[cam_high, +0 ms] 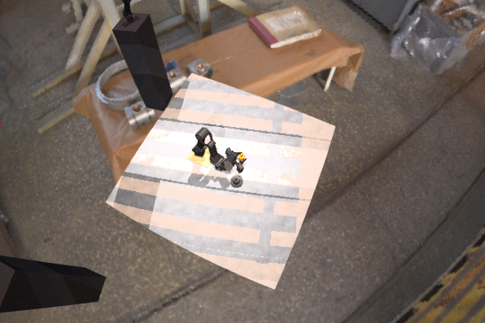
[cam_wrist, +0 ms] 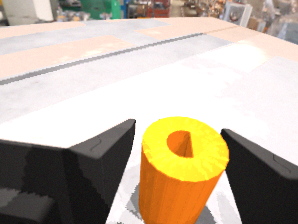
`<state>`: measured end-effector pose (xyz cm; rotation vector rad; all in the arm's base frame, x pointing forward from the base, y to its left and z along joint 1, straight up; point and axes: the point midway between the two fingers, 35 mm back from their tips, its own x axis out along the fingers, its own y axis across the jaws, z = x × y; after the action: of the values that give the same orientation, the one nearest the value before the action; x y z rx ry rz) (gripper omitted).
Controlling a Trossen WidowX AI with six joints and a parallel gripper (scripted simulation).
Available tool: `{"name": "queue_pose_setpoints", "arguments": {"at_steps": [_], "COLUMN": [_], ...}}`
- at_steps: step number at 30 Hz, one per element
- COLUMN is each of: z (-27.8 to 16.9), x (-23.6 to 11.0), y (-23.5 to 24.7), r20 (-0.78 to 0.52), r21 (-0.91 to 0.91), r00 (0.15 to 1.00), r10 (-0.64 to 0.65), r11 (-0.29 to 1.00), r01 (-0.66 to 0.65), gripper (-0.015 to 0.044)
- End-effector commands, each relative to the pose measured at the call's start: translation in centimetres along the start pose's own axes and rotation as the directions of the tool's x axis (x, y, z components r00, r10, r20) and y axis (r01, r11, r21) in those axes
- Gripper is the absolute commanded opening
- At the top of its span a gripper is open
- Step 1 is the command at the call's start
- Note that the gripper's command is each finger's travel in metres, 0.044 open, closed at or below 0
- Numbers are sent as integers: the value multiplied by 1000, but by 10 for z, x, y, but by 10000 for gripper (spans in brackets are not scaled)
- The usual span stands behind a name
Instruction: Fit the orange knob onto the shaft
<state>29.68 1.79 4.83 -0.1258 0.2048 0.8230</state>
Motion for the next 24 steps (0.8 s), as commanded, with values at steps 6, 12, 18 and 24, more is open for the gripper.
{"name": "queue_pose_setpoints", "arguments": {"at_steps": [6,12,18,24], "z": [0,0,38,79], "x": [0,0,-7,-19], "y": [1,1,-6,-2], "r20": [2,2,1,1], "r21": [5,5,1,-2], "r00": [1000,1000,1000,1000], "r10": [2,2,1,0], "r11": [1000,1000,1000,1000], "r01": [-2,-2,-1,0], "gripper": [418,440,440,440]}}
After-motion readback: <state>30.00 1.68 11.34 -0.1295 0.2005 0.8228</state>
